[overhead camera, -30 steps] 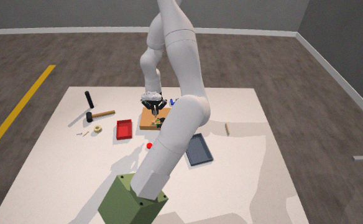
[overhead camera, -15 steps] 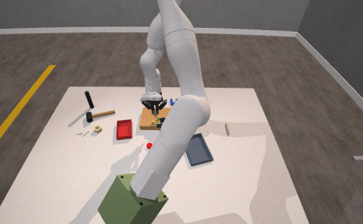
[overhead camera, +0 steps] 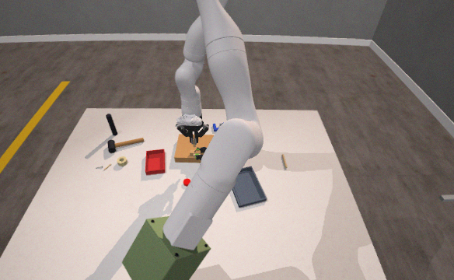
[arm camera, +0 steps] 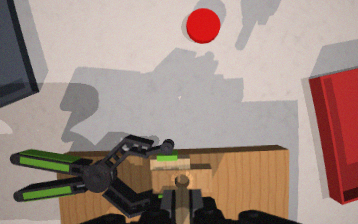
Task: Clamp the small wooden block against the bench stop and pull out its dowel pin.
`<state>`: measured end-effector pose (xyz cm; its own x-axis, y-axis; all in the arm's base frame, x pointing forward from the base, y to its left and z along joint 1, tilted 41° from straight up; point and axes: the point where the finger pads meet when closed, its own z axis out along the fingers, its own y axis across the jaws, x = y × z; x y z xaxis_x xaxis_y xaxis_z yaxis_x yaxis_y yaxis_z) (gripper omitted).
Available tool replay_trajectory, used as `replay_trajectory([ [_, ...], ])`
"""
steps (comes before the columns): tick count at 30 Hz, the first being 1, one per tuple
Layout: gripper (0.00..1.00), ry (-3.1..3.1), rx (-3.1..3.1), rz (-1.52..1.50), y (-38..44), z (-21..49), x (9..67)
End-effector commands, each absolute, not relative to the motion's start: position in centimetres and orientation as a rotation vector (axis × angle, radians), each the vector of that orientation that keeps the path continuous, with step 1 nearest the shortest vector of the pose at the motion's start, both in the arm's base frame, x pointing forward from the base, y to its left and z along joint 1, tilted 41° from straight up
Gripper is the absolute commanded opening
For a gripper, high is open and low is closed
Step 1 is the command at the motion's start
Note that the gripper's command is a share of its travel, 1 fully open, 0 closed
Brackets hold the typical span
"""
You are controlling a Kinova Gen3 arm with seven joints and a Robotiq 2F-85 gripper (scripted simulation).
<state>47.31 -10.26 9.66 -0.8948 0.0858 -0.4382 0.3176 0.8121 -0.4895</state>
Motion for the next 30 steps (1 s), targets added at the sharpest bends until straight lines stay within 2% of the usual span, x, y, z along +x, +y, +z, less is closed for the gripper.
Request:
replay_trajectory([
  [1, 0.10, 2.595, 0.296, -0.803, -9.7, 9.6, 47.6],
  [19, 0.10, 2.596, 0.295, -0.800, 3.6, 0.6, 50.5],
  [30, 0.10, 2.600, 0.298, -0.803, 4.3, -0.2, 50.2],
])
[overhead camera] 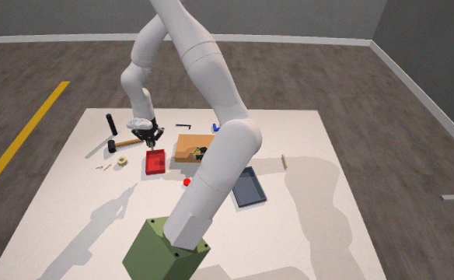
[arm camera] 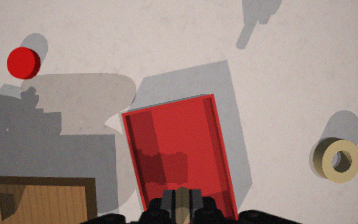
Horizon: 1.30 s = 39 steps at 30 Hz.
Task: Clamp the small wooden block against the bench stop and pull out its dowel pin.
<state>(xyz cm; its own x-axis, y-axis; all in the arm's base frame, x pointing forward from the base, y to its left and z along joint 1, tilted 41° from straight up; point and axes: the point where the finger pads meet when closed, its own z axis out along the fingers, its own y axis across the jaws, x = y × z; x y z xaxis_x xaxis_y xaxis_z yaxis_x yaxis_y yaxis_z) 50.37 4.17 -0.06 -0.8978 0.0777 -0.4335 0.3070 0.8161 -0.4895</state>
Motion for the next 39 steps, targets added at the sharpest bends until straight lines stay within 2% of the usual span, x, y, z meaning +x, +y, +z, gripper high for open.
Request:
replay_trajectory([
  [1, 0.10, 2.600, 0.298, -0.803, 4.27, -0.17, 50.19],
  [39, 0.10, 2.600, 0.297, -0.802, 3.54, -1.16, 50.66],
])
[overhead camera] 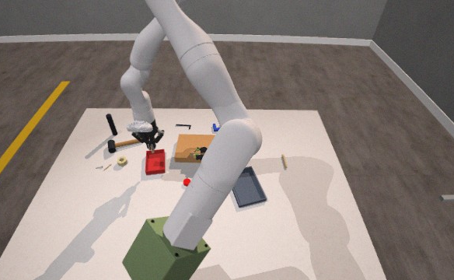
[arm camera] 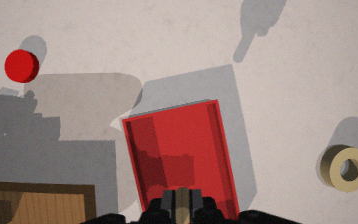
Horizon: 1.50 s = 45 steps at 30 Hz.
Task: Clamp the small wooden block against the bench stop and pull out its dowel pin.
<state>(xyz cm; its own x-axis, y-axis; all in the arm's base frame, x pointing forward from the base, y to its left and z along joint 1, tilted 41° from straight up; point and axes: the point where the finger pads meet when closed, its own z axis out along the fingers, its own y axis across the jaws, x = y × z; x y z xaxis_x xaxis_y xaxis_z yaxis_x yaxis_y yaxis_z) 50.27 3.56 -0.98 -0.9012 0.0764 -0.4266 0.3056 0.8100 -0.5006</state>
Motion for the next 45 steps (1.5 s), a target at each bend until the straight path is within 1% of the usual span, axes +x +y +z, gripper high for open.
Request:
replay_trajectory([
  [1, 0.10, 2.600, 0.297, -0.802, 3.5, -1.2, 50.7],
  [45, 0.10, 2.599, 0.296, -0.801, 0.9, -4.7, 52.2],
])
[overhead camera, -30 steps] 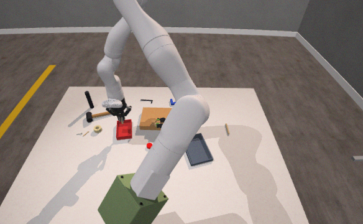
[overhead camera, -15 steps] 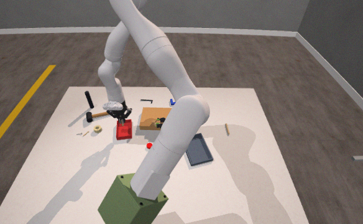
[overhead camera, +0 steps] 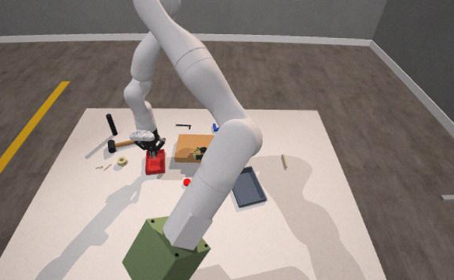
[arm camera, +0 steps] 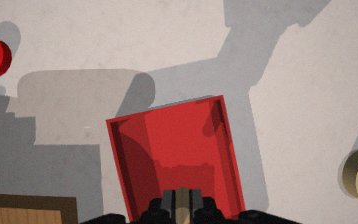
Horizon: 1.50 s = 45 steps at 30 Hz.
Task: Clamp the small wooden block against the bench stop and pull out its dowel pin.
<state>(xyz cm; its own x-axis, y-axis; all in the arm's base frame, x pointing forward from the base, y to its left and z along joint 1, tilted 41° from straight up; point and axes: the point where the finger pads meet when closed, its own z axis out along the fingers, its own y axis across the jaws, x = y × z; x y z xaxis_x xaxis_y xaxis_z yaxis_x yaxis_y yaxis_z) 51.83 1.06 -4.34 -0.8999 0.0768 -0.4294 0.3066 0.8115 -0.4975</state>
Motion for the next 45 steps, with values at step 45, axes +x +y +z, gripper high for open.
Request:
replay_trajectory([
  [45, 0.10, 2.599, 0.297, -0.802, -0.5, -6.3, 52.8],
])
